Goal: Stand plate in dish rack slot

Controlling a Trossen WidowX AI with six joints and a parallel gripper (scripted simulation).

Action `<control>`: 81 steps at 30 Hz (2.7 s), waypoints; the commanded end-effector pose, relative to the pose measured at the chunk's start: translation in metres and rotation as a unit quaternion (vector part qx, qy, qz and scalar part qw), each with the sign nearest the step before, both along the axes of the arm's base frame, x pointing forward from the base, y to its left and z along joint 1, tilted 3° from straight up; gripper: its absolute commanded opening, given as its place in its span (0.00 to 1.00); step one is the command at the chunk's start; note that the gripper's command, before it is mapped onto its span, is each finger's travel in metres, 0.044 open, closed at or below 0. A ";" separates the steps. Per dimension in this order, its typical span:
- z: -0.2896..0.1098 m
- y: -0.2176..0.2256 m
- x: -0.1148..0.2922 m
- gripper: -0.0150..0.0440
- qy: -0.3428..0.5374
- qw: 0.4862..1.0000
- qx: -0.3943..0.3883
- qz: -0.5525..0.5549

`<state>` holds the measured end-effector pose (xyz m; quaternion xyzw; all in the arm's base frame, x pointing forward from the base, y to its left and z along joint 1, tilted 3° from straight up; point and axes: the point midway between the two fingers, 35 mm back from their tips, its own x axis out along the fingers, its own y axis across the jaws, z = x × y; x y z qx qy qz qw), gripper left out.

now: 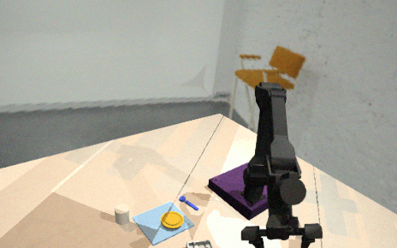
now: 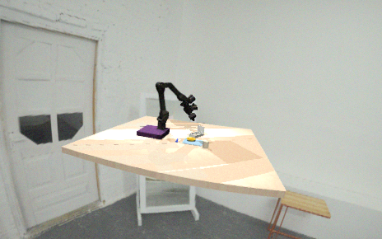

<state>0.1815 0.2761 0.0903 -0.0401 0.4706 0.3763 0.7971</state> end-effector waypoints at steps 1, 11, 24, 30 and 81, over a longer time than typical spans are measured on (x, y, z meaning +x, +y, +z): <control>-0.005 -0.032 0.036 0.93 -0.004 0.998 -0.043 -0.042; -0.018 -0.141 0.103 0.93 0.035 0.975 -0.157 -0.152; -0.023 -0.299 0.114 0.93 0.165 0.916 -0.255 -0.263; -0.023 -0.328 0.108 0.93 0.198 0.903 -0.265 -0.274; -0.081 -0.333 0.109 0.88 0.199 0.903 -0.265 -0.274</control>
